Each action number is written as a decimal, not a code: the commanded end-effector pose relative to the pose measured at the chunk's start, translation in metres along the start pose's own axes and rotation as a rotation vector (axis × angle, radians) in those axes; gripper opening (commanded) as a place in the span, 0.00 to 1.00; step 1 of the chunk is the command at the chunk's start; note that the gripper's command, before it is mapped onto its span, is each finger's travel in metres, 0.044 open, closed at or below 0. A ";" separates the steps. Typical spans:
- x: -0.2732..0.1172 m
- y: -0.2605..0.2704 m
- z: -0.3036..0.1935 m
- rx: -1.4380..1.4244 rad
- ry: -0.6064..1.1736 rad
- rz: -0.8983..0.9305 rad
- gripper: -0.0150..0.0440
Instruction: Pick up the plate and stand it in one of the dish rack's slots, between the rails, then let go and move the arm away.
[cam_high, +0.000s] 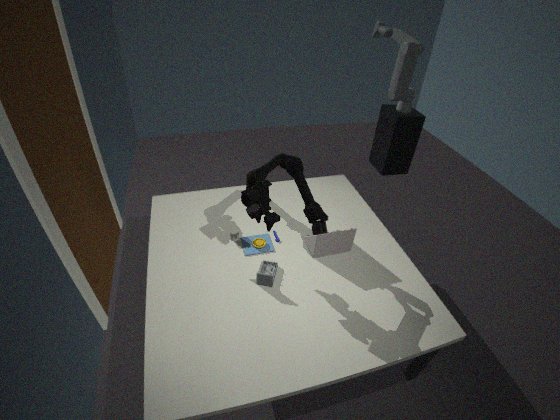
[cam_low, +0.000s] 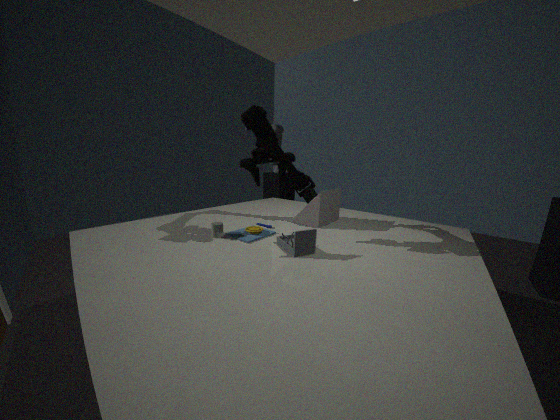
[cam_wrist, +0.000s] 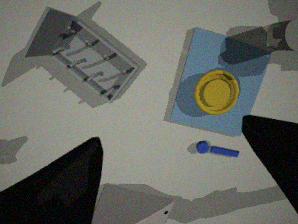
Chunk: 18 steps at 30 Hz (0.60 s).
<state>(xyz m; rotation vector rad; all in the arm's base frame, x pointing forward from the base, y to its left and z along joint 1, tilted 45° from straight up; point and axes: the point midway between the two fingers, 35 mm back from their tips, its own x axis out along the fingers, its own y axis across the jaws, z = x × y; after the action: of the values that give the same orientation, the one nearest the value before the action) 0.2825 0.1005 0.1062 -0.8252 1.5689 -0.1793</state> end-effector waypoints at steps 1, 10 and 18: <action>0.001 -0.023 -0.008 0.110 0.004 -0.045 0.93; 0.003 -0.071 -0.028 0.347 0.005 -0.142 0.93; 0.077 -0.085 -0.023 0.354 0.008 -0.130 0.93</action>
<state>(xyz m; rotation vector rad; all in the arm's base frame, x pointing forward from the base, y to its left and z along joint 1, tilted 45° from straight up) 0.2976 0.0143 0.1204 -0.6392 1.4165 -0.5244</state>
